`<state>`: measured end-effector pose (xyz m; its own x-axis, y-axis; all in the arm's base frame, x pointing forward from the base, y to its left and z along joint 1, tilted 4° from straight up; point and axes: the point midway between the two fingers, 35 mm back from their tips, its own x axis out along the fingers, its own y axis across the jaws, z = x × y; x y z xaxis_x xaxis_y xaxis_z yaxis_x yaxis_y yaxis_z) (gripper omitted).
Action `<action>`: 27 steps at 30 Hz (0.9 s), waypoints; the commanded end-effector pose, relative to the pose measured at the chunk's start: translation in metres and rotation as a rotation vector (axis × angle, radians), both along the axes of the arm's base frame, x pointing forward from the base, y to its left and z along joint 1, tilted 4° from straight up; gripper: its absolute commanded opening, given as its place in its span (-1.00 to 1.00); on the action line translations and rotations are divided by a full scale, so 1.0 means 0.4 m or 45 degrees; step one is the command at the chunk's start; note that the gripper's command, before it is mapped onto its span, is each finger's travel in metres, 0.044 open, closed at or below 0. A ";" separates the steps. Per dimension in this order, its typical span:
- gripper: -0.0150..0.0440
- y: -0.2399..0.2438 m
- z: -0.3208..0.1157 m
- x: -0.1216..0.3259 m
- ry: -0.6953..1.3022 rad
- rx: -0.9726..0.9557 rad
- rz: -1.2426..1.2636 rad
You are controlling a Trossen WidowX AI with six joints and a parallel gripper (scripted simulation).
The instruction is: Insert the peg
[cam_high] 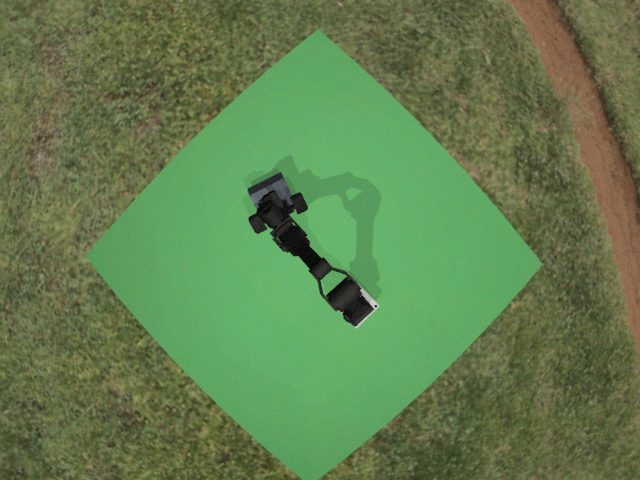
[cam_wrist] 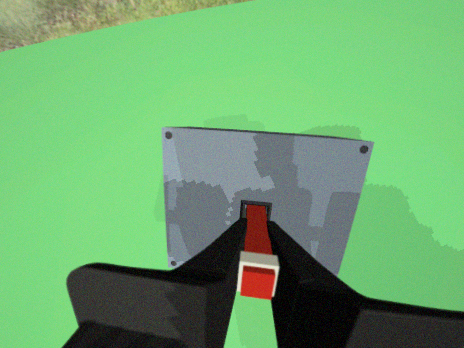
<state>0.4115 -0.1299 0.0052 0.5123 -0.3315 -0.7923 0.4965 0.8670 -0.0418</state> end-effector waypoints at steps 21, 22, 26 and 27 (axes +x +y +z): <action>-0.05 -0.002 -0.006 0.002 -0.002 -0.001 -0.001; 0.04 -0.002 -0.006 0.002 -0.002 -0.001 -0.001; 0.40 -0.002 -0.006 0.002 -0.002 -0.001 -0.001; 0.49 -0.002 -0.006 0.002 -0.002 -0.001 -0.001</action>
